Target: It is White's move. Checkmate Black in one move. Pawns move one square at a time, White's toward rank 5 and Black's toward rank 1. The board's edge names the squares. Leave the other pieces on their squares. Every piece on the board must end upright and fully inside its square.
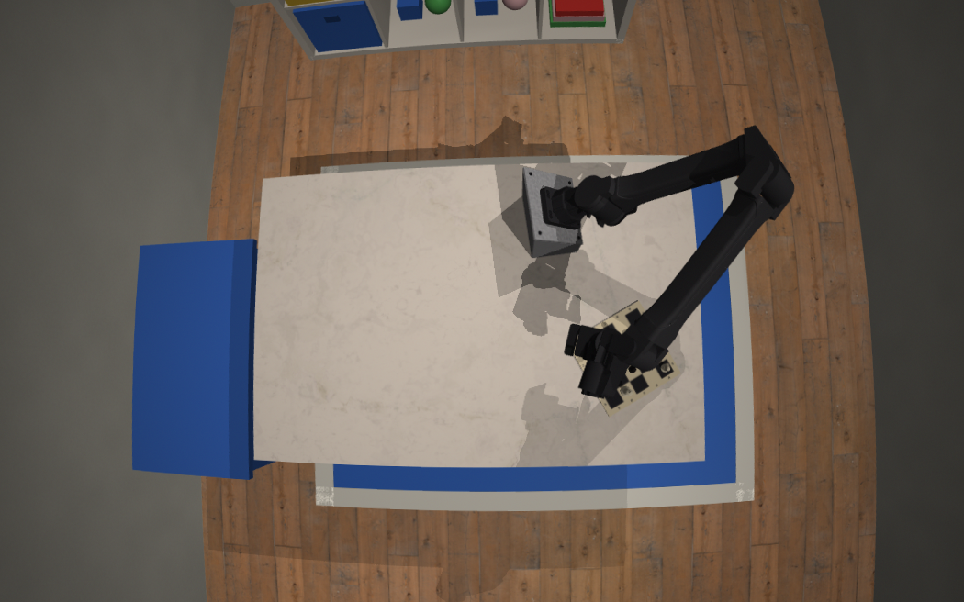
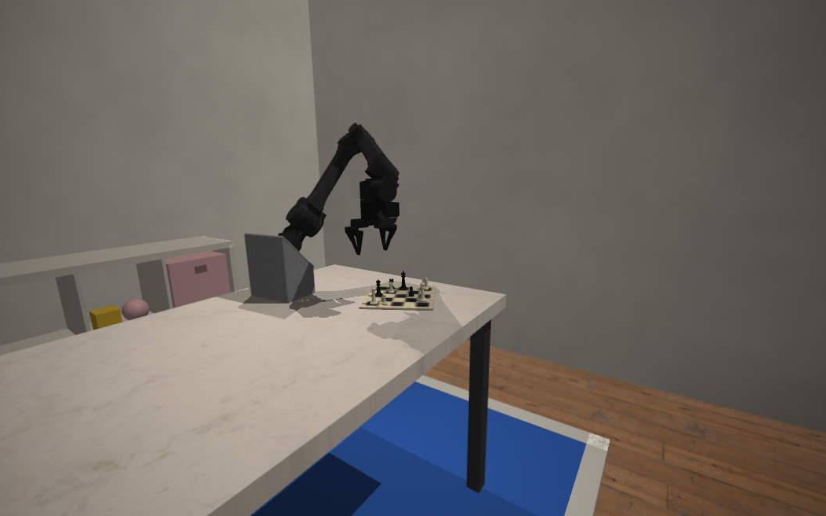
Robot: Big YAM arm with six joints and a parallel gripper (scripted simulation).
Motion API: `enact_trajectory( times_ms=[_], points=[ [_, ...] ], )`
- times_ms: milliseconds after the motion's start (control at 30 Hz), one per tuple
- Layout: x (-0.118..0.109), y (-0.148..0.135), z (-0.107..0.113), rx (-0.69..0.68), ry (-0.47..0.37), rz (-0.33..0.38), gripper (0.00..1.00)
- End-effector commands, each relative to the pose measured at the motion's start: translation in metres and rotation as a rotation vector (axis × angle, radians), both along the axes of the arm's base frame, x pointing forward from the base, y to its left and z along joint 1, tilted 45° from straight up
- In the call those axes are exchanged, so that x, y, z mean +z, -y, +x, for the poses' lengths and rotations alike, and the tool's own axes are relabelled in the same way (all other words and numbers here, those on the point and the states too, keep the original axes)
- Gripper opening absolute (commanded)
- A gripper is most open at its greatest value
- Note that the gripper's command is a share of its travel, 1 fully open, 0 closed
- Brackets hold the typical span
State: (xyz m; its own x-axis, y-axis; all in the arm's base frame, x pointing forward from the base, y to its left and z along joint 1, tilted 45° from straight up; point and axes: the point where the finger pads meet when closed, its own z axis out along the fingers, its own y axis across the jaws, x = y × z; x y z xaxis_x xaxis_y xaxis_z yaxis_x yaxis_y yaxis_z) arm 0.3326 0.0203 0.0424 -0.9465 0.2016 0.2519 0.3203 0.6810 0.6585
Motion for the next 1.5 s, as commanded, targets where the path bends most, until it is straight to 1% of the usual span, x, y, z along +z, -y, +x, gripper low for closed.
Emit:
enact_trajectory(
  times_ms=[0,167,200,233,400,533,567,600,633,700,733,767,800,867,900,1467],
  points=[
    [0.002,0.006,0.002,-0.013,0.003,0.004,1.0],
    [0.002,0.006,0.002,-0.013,0.003,0.004,1.0],
    [-0.001,0.004,0.001,-0.011,0.0,0.004,1.0],
    [-0.007,-0.007,0.0,0.003,-0.01,0.005,1.0],
    [-0.034,-0.034,-0.003,0.003,-0.011,0.005,1.0],
    [-0.037,-0.036,-0.003,0.004,-0.011,0.005,1.0],
    [-0.029,-0.032,0.017,0.002,0.029,-0.005,0.4],
    [-0.023,-0.022,0.02,-0.024,0.047,-0.009,0.4],
    [-0.02,-0.021,0.021,-0.027,0.057,-0.011,0.4],
    [-0.022,-0.022,0.02,-0.023,0.05,-0.01,0.4],
    [-0.029,-0.025,0.007,-0.023,0.019,-0.004,0.4],
    [-0.032,-0.027,0.001,-0.023,0.005,-0.001,0.4],
    [-0.032,-0.027,-0.002,-0.023,-0.005,0.001,0.4],
    [-0.028,-0.025,0.008,-0.023,0.013,-0.002,0.4],
    [-0.028,-0.025,0.008,-0.021,0.017,-0.003,0.4],
    [-0.028,-0.025,0.008,-0.019,0.018,-0.002,0.4]
  ],
)
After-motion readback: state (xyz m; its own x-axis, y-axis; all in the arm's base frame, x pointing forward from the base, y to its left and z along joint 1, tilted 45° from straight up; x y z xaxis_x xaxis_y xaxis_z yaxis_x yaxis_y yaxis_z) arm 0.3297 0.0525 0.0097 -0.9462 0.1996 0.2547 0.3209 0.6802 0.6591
